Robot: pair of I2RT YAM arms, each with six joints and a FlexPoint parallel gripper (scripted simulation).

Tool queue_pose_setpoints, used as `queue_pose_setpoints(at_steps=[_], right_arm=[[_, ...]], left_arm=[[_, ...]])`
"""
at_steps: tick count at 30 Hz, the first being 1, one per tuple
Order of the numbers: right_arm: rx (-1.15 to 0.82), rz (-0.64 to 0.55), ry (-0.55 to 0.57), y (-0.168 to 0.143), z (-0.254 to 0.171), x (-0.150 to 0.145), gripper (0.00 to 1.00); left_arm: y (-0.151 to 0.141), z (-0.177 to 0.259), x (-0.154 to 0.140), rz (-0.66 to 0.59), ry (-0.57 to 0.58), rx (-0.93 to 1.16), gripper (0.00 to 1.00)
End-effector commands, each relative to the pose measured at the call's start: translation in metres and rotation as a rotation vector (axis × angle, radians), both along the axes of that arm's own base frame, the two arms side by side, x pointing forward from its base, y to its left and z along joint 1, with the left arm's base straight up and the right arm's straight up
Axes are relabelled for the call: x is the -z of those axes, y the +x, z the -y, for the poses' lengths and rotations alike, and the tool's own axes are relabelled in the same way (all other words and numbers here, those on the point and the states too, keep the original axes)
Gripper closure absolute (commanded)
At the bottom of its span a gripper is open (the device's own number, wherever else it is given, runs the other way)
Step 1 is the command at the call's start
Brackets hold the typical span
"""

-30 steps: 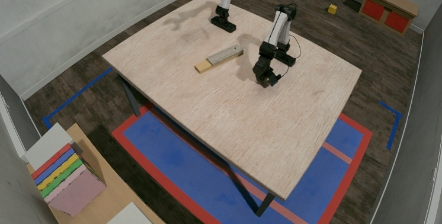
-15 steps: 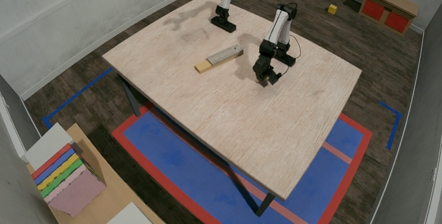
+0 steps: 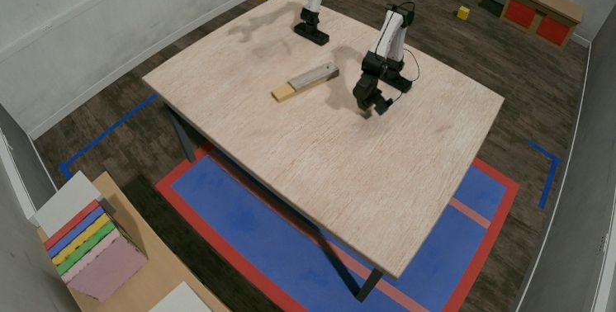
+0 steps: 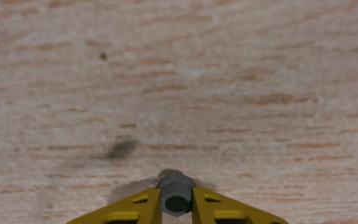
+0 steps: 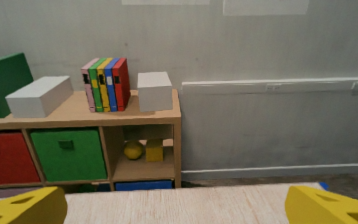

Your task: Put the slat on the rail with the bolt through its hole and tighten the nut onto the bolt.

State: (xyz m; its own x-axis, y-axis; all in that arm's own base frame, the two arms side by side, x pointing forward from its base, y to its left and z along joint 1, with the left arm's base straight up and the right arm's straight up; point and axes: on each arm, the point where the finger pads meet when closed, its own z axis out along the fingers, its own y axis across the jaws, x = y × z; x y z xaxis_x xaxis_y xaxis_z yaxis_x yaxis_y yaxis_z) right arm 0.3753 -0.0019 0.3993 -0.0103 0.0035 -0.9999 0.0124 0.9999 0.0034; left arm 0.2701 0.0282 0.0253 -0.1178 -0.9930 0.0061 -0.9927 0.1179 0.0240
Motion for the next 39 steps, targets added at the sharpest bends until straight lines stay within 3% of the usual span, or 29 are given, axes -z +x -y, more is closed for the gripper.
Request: queue_pose_setpoints(at_steps=[1, 39], right_arm=[[-0.012, 0.024, -0.004, -0.001, -0.002, -0.008, 0.00], [-0.012, 0.024, -0.004, -0.001, -0.002, -0.008, 0.00]], left_arm=[[0.006, -0.002, -0.019, 0.037, 0.005, -0.003, 0.86], [0.003, -0.003, -0.054, 0.051, 0.005, -0.008, 0.86]])
